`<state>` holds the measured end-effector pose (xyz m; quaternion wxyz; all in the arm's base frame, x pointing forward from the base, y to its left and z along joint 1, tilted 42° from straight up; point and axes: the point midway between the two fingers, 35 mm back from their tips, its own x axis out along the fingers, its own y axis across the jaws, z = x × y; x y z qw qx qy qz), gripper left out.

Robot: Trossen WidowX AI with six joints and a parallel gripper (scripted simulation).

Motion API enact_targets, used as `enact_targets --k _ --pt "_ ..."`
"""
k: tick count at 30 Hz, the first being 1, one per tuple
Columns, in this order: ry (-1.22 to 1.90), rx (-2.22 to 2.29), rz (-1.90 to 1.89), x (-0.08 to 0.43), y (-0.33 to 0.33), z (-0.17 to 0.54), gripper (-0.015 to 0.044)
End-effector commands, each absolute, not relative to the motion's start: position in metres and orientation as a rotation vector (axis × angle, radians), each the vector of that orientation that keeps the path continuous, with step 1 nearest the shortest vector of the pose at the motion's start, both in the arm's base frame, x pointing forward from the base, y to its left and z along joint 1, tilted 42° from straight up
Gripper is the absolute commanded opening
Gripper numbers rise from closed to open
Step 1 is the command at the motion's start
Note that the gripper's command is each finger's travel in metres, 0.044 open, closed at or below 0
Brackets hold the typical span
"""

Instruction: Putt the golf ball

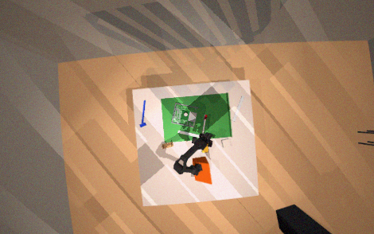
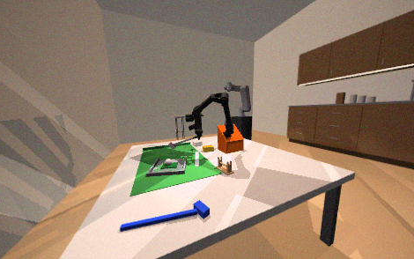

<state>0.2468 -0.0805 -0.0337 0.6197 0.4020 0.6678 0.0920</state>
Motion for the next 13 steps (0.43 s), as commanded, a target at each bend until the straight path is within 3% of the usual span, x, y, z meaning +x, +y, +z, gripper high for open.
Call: enact_targets --k 1,13 --pt "1.532 0.925 0.209 0.2472 -0.0811 -0.0337 0.0" --pt "1.532 0.925 0.209 0.2472 -0.0811 -0.0337 0.0"
